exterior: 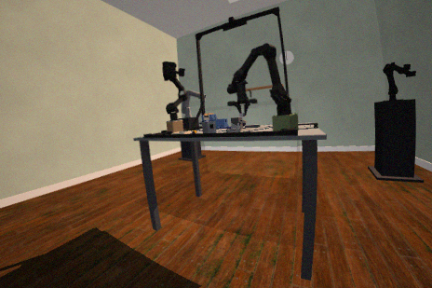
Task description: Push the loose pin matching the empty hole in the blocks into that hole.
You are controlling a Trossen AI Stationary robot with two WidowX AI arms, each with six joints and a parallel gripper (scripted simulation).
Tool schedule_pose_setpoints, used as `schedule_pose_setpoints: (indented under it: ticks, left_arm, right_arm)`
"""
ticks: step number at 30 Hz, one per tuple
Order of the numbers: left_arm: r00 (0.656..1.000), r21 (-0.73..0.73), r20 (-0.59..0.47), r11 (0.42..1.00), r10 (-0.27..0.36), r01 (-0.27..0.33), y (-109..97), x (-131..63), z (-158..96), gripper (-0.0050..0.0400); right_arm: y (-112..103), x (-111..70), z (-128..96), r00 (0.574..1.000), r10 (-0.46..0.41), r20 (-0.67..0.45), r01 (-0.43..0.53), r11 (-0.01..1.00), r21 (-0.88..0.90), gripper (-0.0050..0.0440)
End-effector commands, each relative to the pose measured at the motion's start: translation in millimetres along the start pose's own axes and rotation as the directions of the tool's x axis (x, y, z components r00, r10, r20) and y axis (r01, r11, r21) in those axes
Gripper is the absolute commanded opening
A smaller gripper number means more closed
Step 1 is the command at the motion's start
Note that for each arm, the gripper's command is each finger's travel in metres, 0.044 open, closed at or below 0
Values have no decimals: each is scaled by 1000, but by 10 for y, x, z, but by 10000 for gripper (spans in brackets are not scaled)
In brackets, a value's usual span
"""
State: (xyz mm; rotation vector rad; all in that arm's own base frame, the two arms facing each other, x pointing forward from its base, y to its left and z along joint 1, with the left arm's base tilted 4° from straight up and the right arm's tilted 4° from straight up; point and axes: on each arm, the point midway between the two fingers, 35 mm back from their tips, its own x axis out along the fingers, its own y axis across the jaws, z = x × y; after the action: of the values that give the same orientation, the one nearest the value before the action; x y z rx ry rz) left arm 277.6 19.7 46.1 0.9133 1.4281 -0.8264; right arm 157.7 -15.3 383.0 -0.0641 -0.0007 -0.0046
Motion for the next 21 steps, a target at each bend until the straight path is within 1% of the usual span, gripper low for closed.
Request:
schedule_pose_setpoints:
  ticks: [1,6,8,11,21]
  left_arm:
    - [1000,-63,-1,998,2,-2,14,-8,-5,0]
    - [1000,-145,-1,989,2,-2,19,-8,-12,0]
    - [1000,-145,-1,989,2,-2,19,-8,-12,0]
    - [1000,-195,-1,981,2,-2,22,-8,-16,0]
    - [1000,-354,-1,935,1,-2,31,-8,-29,0]
  right_arm:
    - [7,-1,-2,1000,5,-1,-5,1000,-2,400]
    - [7,-1,-2,1000,5,-1,-5,1000,-2,400]
    - [7,-1,-2,1000,5,-1,-5,1000,-2,400]
    - [7,-1,-2,1000,5,-1,-5,1000,-2,400]
    - [7,-1,-2,1000,5,-1,-5,1000,-2,400]
